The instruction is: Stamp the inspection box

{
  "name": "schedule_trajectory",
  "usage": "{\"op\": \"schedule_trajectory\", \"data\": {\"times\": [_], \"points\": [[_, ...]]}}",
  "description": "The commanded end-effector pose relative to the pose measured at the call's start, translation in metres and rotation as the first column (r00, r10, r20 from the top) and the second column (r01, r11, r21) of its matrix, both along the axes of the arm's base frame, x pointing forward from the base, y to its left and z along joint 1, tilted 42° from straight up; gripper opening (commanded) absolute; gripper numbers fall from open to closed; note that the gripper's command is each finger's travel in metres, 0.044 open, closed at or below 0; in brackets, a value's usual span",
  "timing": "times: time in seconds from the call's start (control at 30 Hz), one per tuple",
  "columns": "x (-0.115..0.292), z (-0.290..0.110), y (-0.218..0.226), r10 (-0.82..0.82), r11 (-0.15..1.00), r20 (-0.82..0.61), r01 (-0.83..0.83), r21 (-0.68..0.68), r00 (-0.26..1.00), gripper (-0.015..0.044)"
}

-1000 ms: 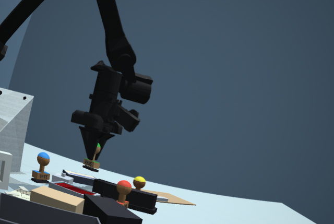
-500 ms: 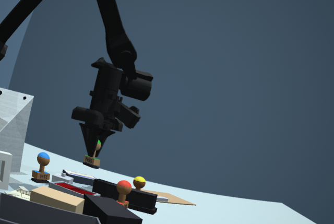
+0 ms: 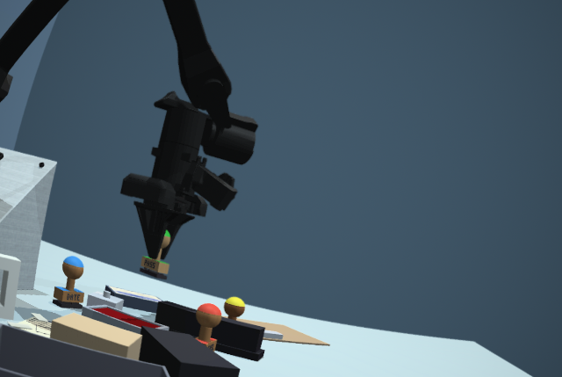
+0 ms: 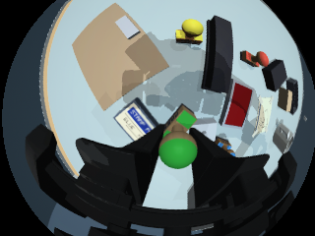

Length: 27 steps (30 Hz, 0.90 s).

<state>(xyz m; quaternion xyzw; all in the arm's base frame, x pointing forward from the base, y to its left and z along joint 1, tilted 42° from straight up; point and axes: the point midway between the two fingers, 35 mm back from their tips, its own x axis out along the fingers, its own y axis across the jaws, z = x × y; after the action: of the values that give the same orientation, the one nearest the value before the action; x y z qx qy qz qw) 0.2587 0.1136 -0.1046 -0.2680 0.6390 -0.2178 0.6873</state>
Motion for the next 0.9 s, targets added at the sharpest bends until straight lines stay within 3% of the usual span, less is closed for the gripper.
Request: {"op": "schedule_trajectory", "data": {"times": [0.0, 0.27, 0.87], "points": [[0.0, 0.002, 0.003, -0.004, 1.0, 0.003, 0.004, 0.007, 1.0, 0.0], [0.003, 0.01, -0.001, -0.003, 1.0, 0.002, 0.003, 0.01, 1.0, 0.0], [0.027, 0.082, -0.079, -0.003, 1.0, 0.003, 0.003, 0.003, 1.0, 0.0]]}}
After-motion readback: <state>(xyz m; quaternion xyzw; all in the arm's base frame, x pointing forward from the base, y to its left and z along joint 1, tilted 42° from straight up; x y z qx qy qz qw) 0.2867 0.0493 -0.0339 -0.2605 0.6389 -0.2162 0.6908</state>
